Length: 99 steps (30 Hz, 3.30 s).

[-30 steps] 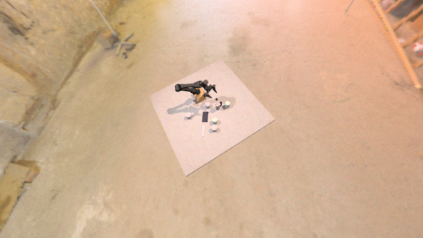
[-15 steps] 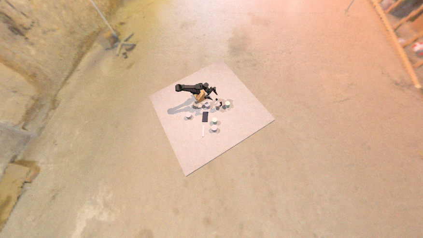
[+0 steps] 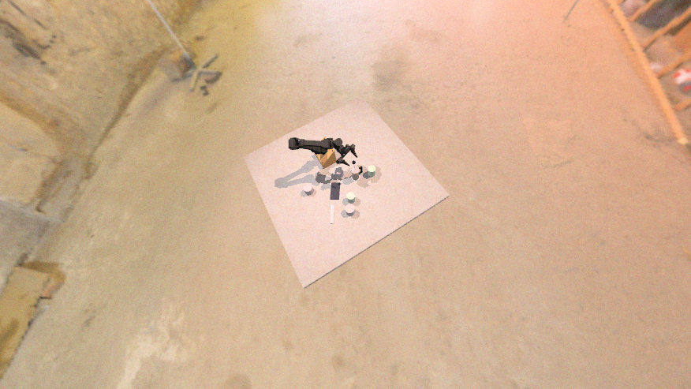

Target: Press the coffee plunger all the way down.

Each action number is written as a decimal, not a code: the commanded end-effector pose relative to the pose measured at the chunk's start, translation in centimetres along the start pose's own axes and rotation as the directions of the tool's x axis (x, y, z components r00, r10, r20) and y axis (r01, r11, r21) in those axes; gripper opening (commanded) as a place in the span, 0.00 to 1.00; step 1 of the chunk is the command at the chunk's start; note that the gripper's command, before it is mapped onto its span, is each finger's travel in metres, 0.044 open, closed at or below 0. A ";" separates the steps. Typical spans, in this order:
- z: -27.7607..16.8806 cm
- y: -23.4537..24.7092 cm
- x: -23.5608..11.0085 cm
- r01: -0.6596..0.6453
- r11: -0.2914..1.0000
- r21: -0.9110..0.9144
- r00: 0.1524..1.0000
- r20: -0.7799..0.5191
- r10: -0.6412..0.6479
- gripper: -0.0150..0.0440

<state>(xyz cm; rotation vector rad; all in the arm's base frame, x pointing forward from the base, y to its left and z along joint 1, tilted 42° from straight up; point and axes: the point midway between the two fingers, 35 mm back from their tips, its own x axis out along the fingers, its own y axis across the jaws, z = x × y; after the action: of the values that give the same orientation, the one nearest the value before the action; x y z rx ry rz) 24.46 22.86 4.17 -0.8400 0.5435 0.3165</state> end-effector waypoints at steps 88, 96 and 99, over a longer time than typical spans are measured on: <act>-6.4 0.4 7.7 0.001 1.000 -0.009 1.000 0.001 -0.001 0.45; -6.0 0.5 8.0 0.001 1.000 -0.009 1.000 0.001 -0.001 0.45; -5.9 0.5 8.1 0.001 1.000 -0.009 1.000 0.001 -0.001 0.45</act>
<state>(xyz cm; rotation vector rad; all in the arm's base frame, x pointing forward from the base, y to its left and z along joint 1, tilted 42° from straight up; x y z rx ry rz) 28.99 20.38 -2.73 -0.8083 0.4933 0.3386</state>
